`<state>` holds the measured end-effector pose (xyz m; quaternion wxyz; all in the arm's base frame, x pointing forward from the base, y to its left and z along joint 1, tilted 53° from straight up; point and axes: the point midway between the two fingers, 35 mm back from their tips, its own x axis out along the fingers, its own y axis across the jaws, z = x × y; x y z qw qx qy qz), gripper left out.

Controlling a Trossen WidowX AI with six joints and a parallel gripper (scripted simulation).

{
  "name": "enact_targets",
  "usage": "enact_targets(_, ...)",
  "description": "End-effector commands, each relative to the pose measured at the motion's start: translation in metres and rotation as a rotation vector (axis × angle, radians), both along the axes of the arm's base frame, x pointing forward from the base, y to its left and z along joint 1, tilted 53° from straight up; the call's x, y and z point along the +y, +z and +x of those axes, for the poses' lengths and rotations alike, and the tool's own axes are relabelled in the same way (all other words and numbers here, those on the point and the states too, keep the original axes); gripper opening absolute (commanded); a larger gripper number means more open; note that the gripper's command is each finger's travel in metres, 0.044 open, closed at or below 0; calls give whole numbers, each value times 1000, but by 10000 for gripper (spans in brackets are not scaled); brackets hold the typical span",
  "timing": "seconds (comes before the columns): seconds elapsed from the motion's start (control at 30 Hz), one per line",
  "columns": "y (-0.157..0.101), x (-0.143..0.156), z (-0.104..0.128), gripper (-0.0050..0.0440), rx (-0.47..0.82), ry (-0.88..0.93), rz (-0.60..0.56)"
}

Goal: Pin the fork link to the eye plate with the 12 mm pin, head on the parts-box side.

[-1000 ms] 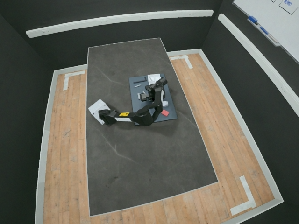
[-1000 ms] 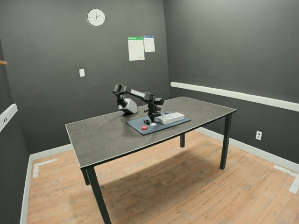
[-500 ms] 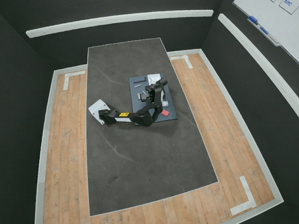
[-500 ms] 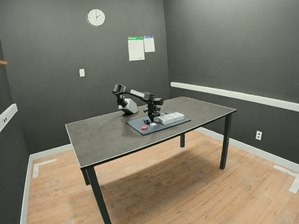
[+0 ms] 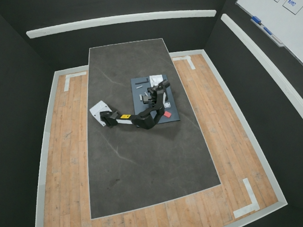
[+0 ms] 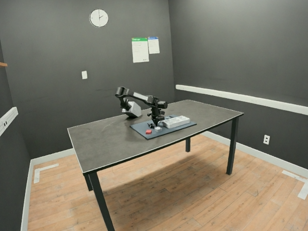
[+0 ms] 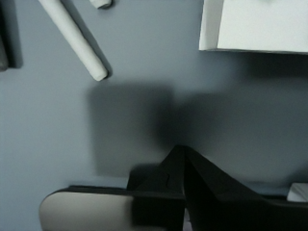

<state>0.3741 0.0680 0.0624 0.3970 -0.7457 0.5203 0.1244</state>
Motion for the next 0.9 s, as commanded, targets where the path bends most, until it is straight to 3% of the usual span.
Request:
enact_targets(0.0, 9, 0, 1, -50, -18, 4, 12)
enact_targets(0.87, 11, -1, 1, -50, -20, 4, 13)
